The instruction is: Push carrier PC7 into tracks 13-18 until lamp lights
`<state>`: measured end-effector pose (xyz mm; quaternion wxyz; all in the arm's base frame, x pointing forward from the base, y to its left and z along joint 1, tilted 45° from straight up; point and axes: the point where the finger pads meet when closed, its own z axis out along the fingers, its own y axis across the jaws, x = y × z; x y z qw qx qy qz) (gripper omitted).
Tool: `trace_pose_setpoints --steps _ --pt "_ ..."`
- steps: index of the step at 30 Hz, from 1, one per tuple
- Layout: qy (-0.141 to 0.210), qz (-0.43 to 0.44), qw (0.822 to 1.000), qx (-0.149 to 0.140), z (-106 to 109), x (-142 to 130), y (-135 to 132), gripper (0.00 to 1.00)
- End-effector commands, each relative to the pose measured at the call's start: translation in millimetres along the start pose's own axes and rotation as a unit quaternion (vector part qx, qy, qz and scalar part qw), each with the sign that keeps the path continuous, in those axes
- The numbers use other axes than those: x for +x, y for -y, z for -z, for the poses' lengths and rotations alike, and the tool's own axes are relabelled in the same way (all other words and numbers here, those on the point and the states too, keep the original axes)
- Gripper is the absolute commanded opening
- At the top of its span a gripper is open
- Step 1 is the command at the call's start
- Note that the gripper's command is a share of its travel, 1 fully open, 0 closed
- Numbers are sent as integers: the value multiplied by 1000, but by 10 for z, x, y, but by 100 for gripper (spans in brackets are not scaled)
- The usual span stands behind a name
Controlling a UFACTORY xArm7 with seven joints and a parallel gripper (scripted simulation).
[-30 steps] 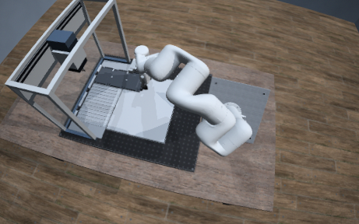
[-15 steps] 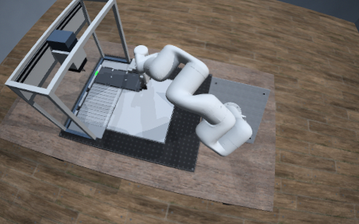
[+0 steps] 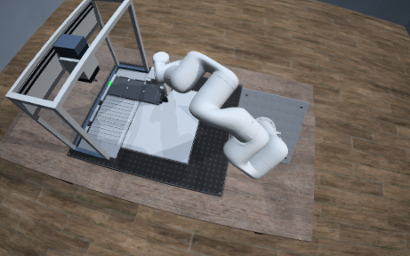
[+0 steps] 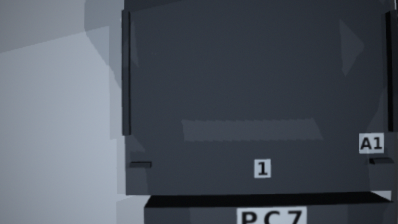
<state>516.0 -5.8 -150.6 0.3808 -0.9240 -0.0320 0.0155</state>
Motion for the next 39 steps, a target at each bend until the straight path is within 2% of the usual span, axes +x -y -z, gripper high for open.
trace_pose_setpoints --steps 1,39 --pt "-2 0 1000 -2 28 17 -12 82" --pt "-3 0 1000 -2 44 -66 -12 82"
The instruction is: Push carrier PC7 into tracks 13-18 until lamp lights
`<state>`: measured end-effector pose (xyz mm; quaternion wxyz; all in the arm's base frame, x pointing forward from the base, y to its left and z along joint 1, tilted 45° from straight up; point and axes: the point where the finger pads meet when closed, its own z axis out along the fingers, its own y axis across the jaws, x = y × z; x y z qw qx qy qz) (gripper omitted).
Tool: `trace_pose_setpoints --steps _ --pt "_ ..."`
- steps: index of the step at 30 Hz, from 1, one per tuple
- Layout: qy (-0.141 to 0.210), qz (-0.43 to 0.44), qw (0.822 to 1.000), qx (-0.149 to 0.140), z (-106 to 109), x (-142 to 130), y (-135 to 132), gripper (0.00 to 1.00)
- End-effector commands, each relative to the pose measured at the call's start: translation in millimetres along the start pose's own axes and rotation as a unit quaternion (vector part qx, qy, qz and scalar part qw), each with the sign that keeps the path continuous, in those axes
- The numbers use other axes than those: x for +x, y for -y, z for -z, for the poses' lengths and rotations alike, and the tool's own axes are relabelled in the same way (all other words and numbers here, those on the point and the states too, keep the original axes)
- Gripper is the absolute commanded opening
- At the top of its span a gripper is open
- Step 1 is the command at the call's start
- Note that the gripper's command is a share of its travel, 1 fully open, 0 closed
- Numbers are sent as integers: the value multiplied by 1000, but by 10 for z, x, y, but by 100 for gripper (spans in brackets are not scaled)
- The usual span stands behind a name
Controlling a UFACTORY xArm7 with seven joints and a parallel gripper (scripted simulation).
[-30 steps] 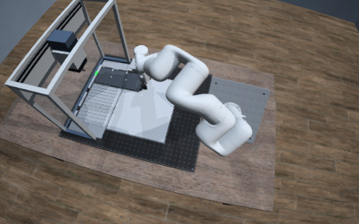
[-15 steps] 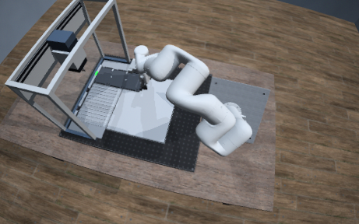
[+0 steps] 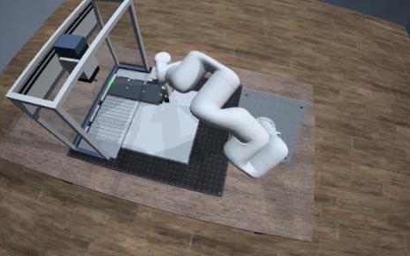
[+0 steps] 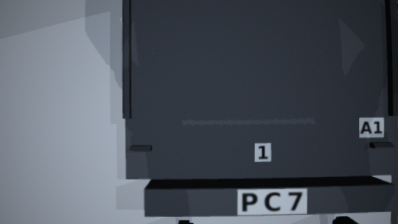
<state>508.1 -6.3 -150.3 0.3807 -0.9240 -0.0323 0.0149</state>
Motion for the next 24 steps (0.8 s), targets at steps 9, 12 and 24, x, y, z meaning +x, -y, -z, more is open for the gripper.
trace_pose_setpoints --steps 9,12,24 --pt "-2 0 1000 -2 193 12 -14 82" --pt "-2 0 1000 -2 209 12 -15 82" --pt "-2 0 1000 -2 410 11 -14 82"
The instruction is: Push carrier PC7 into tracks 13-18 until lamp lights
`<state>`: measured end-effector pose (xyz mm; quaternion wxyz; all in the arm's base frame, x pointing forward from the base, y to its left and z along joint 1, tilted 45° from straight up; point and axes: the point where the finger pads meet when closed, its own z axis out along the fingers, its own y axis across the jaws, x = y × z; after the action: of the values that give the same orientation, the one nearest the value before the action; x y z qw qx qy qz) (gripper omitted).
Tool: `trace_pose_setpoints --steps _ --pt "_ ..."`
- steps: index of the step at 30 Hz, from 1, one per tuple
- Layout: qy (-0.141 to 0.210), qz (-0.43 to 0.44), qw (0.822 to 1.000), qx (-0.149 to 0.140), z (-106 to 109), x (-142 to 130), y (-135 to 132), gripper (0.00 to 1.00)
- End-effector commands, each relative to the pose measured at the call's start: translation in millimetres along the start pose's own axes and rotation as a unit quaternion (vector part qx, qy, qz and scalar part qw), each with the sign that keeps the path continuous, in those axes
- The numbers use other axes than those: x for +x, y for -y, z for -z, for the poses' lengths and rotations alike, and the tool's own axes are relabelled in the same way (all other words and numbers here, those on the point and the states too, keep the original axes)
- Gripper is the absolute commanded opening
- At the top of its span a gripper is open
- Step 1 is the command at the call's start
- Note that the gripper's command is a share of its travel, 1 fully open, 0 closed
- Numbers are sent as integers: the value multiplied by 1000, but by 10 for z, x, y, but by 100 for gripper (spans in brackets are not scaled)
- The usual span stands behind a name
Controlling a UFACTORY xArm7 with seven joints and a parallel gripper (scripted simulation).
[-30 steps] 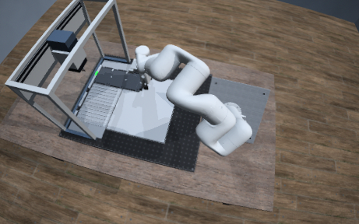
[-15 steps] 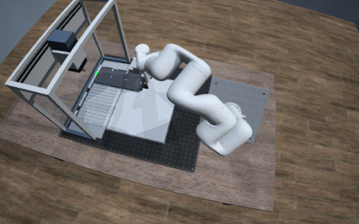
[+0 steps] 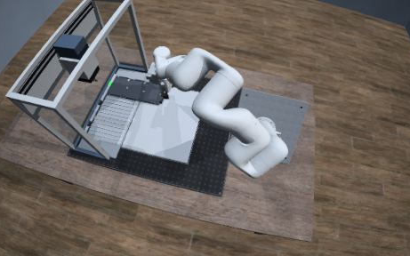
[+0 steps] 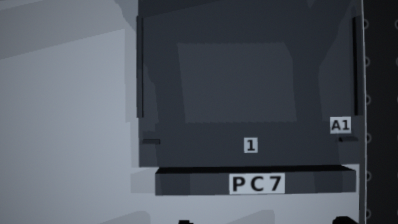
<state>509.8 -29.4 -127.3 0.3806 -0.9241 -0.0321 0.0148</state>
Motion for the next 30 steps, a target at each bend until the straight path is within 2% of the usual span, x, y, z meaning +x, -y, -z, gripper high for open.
trace_pose_setpoints --steps 1,30 --pt "-2 0 1000 -2 101 12 -12 82" --pt "-2 0 1000 -2 518 10 -12 82"
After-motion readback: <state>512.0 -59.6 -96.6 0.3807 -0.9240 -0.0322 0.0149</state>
